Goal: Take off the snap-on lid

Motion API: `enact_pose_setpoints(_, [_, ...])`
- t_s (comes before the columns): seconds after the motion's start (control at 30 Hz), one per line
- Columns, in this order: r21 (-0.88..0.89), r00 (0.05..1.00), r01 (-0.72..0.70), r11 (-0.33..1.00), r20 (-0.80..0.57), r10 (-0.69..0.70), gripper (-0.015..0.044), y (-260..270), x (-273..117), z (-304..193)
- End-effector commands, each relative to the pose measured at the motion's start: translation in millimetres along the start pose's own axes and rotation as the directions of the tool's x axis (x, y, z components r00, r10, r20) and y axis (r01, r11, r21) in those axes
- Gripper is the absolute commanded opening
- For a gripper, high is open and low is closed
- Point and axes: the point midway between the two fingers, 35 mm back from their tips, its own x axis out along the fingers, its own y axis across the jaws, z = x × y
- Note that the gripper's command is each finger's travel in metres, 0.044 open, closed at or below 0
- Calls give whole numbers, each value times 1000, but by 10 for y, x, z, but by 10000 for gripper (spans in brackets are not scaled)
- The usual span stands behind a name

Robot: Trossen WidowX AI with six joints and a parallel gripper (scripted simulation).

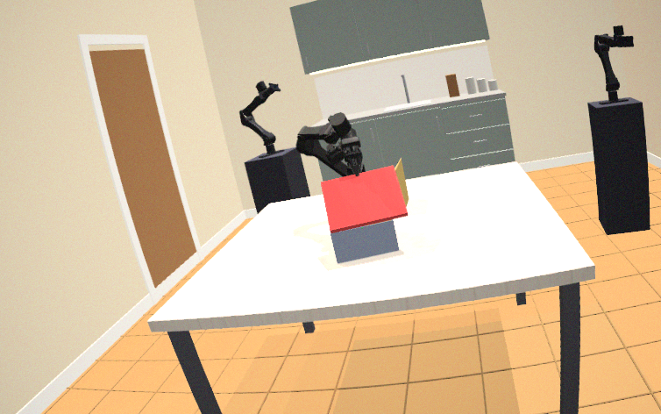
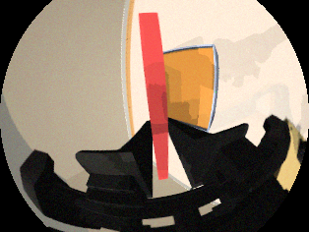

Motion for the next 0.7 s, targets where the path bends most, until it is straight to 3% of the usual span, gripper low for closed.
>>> enact_pose_setpoints(0.0, [6, 1000, -8, 1000, 0, 8, 0, 12, -25, -93])
enact_pose_setpoints(0.67, [7, 1000, -8, 1000, -1, 8, 0, -18, -66, -490])
